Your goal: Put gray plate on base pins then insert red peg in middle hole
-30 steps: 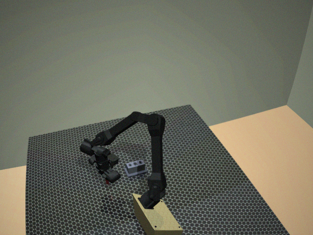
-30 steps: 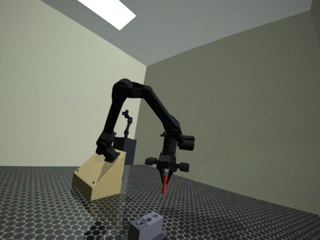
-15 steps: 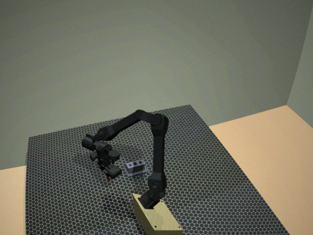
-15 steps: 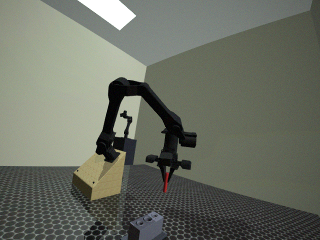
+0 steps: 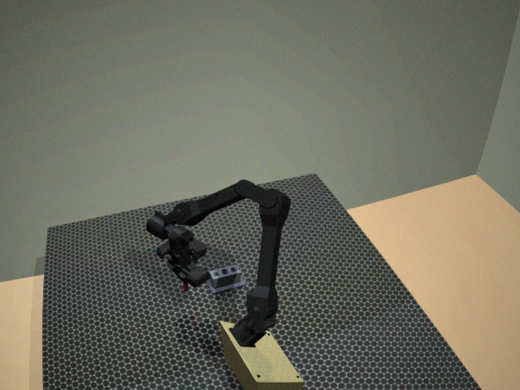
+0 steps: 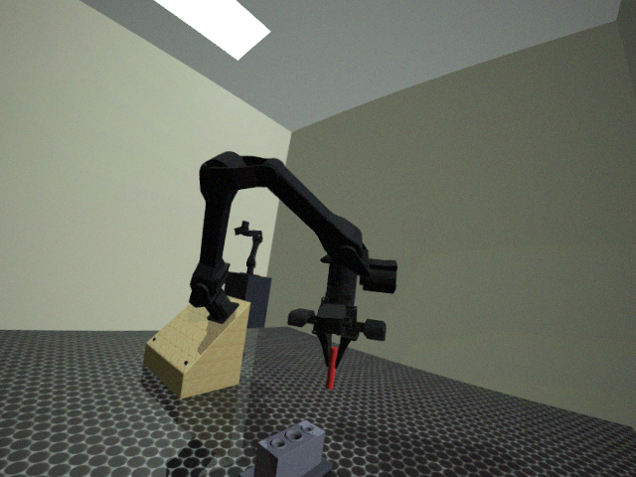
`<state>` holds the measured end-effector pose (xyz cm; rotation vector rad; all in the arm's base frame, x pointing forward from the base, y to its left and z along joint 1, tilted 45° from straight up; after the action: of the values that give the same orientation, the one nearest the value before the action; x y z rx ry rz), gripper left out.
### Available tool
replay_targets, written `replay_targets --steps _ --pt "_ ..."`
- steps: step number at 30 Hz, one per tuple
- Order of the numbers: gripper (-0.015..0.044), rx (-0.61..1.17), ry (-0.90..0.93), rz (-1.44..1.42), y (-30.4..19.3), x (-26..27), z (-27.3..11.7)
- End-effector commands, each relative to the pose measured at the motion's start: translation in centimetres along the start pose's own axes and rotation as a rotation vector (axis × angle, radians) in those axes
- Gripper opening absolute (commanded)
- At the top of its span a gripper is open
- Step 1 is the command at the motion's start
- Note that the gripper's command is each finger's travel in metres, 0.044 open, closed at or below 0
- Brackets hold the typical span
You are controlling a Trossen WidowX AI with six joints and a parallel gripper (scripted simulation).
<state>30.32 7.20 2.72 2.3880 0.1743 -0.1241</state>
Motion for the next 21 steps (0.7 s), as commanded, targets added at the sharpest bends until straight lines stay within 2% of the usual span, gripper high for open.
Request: replay_targets --steps 1,21 --pt "0.0 -0.003 0.002 -0.002 1.1 0.3 -0.1" --pt "0.0 -0.005 0.003 0.003 6.8 1.3 -0.2"
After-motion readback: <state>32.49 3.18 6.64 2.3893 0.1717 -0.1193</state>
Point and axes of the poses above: the point midway between the two fingers, 35 mm back from their tips, its own z axis out along the fingers, its own x axis across the jaws, y = z × x, the point moved 10 cm from there along -z, back along the fingers, and after that the axes turned 7 degrees about z, right-handed, at the moved point
